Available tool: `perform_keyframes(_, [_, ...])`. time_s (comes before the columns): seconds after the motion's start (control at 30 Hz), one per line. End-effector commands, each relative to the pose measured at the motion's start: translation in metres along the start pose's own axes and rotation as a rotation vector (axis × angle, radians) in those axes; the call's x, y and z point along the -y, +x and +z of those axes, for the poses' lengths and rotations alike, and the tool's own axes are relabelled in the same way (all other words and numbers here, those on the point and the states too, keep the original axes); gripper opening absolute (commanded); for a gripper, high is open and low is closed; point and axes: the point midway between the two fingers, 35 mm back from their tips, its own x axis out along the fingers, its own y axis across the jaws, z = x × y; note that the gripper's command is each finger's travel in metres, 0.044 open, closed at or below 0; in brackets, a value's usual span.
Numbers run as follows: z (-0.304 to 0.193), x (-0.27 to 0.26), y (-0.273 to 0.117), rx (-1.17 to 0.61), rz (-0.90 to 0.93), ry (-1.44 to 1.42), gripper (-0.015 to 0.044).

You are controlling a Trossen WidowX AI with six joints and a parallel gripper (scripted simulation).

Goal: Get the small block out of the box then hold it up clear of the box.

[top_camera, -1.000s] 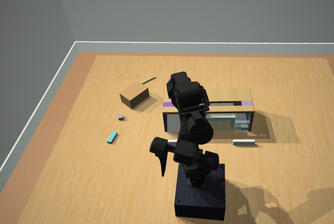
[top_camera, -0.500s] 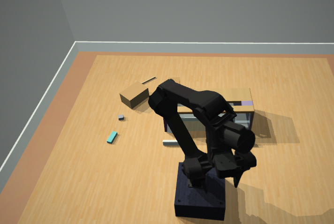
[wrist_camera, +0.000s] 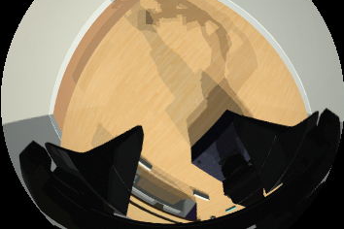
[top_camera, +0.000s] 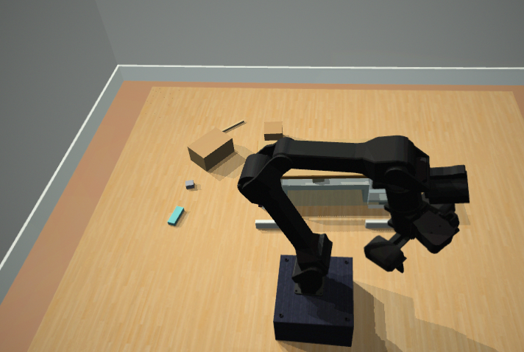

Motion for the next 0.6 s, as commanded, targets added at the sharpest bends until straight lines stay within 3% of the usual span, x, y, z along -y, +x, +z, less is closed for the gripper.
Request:
perform_keyframes(0.0, [-0.028, -0.052, 0.013, -0.108, 0.050, -0.131, 0.0400])
perform_keyframes(0.3, [-0.138, -0.130, 0.028, -0.345, 0.079, -0.433, 0.0400])
perform_keyframes(0.57, [-0.258, -0.146, 0.032, -0.516, -0.002, -0.667, 0.0400])
